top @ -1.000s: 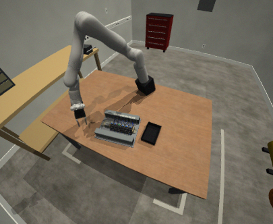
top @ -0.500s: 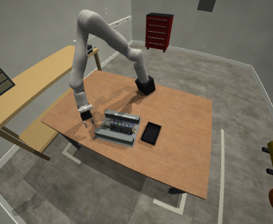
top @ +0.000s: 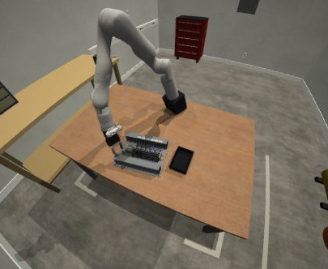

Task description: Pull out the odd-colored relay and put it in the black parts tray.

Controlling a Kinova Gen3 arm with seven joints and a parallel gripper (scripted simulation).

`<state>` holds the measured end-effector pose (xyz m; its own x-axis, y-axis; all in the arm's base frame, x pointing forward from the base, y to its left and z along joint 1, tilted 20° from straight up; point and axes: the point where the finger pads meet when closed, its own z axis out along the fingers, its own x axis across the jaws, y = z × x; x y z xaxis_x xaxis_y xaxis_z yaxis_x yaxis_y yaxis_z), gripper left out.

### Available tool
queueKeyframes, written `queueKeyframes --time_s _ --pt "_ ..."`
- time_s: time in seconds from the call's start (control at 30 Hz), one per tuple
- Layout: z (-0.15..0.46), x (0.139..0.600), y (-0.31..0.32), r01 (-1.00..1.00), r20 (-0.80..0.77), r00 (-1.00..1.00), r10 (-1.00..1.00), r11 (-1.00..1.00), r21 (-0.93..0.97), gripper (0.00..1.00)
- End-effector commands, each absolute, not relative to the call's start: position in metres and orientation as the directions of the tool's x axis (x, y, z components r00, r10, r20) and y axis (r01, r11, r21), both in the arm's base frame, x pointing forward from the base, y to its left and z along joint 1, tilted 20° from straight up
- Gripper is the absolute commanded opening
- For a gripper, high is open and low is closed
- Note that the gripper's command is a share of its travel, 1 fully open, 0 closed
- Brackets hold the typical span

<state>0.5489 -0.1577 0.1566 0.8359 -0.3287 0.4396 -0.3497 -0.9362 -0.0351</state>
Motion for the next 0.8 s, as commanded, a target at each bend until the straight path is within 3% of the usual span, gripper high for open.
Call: queueKeyframes --time_s 0.0,0.77 --pt "0.155 0.542 -0.132 -0.304 0.421 0.862 -0.282 -0.952 -0.014 0.98" --pt "0.139 0.498 -0.065 -0.077 0.339 0.94 -0.033 -0.99 0.117 0.98"
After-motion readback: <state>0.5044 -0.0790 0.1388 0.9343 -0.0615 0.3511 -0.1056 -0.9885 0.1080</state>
